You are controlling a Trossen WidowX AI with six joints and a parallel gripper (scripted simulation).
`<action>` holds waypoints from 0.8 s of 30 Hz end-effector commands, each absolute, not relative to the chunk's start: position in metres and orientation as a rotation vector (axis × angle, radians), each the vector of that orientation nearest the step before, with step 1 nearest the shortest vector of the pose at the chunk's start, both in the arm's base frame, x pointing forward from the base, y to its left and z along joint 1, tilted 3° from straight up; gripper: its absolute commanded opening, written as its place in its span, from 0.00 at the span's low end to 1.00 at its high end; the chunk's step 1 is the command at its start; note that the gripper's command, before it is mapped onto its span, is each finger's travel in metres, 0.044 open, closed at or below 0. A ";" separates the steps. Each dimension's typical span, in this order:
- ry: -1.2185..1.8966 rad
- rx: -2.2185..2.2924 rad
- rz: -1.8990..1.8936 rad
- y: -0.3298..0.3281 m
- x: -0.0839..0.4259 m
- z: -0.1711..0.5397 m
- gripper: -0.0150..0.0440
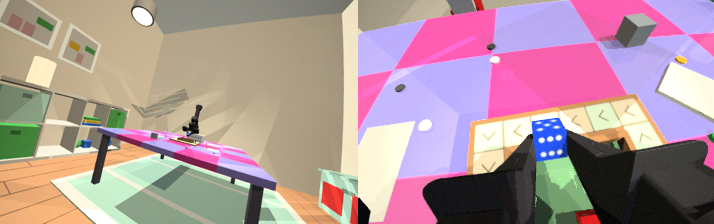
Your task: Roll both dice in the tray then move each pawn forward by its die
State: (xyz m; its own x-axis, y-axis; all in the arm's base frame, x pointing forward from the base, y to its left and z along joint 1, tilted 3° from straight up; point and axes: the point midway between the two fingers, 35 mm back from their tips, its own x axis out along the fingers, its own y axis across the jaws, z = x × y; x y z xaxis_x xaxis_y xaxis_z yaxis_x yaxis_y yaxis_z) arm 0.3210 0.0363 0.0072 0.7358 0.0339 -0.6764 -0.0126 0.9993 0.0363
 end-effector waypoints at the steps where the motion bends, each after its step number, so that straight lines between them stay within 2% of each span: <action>1: 0.737 0.029 0.016 0.006 0.311 0.024 0.25; 6: 0.731 0.026 0.014 -0.032 0.289 0.040 0.25; 24: 0.732 0.027 0.009 -0.033 0.289 0.040 0.25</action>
